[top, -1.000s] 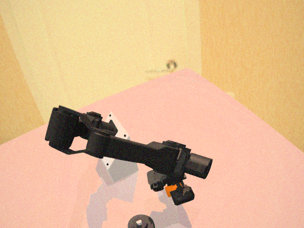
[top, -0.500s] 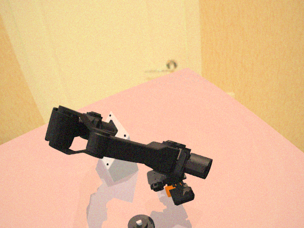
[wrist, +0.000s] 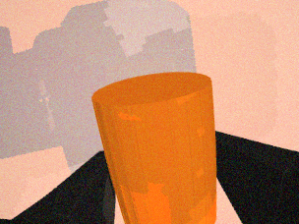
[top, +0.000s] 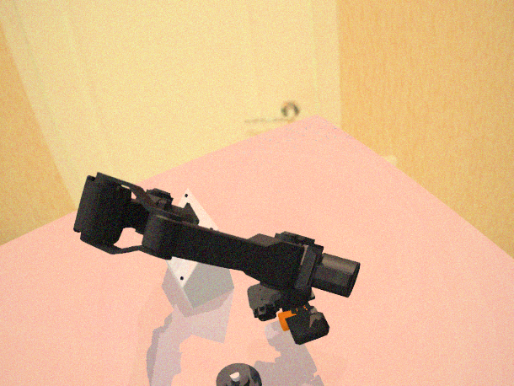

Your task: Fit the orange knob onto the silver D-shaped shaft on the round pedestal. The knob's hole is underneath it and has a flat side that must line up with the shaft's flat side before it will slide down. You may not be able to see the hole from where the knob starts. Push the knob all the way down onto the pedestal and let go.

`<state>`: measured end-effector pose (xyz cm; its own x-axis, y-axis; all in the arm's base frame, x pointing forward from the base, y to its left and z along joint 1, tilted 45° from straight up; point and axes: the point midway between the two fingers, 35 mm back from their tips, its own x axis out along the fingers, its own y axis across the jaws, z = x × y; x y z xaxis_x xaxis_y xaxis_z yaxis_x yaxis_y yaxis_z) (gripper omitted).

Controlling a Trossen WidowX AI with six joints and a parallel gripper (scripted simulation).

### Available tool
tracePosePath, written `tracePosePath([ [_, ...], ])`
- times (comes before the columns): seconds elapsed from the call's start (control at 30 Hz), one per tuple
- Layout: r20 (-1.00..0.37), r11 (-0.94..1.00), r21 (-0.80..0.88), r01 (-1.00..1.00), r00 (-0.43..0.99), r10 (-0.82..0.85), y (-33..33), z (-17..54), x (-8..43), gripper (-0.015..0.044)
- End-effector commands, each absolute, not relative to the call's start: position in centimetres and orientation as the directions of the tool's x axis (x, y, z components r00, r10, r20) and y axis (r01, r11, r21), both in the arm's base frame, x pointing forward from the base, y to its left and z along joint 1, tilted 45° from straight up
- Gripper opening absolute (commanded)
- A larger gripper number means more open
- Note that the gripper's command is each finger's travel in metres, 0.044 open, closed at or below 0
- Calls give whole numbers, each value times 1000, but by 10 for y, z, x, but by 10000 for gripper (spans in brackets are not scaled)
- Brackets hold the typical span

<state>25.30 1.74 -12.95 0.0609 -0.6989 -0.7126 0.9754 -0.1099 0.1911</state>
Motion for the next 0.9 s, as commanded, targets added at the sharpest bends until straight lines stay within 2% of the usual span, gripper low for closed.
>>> tracePosePath([
  [0.0, -716, -77, 163, 984, 64, -695, 21, -127, 254, 181],
  [0.43, -716, 240, -147, 959, 64, -695, 21, -127, 254, 181],
  [0.7, -716, 260, -167, 951, 64, -695, 21, -127, 254, 181],
  [0.87, -716, 358, -267, 895, 64, -695, 21, -127, 254, 181],
])
